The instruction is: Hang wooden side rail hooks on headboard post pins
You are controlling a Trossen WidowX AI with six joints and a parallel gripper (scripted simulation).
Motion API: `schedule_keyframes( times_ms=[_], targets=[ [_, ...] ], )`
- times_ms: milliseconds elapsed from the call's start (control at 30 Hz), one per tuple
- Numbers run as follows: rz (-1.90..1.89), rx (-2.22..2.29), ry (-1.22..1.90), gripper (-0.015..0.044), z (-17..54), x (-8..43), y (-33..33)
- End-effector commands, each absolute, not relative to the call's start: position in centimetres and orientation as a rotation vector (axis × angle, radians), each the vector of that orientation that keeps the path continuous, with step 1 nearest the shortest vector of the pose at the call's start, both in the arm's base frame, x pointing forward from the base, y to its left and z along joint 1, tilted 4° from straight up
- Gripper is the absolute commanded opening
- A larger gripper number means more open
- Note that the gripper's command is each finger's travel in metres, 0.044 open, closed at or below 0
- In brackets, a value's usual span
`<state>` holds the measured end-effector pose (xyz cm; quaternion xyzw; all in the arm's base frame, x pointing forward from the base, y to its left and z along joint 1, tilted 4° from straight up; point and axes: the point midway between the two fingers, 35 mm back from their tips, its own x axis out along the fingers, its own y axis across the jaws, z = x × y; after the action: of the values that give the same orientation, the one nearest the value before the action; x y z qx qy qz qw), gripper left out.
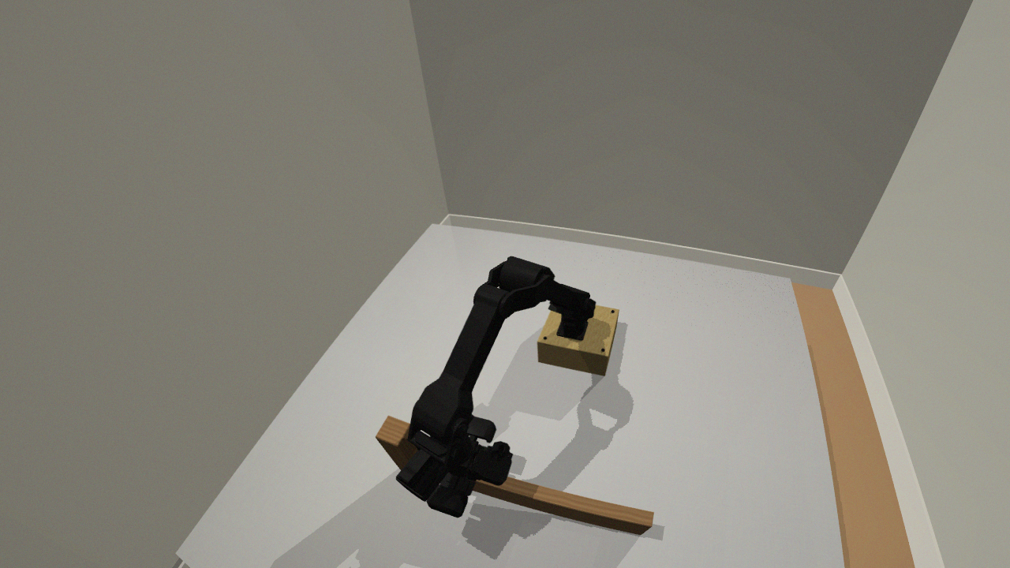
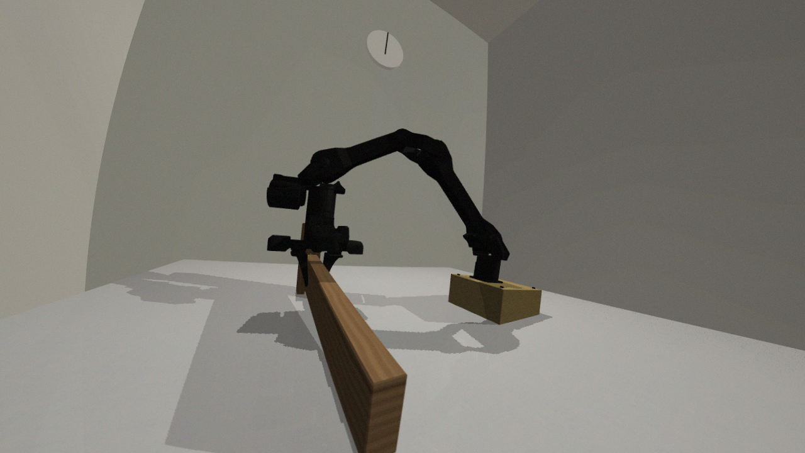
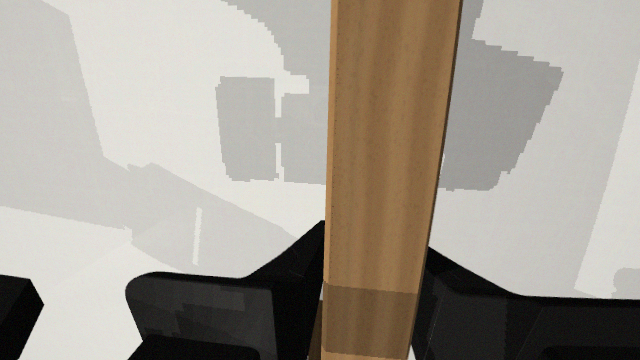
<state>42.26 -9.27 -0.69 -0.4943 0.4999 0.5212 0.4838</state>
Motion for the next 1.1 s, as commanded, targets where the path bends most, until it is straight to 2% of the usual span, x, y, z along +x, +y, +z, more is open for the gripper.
schedule_keyframes(
  times_ms=[0,1067],
  targets=[
    [1.266,-1.214,1.217,0.0000,-0.43,42.43,-9.54],
    [1.266,-1.214,1.218,0.0000,-0.57,42.29,-9.86]
  ],
)
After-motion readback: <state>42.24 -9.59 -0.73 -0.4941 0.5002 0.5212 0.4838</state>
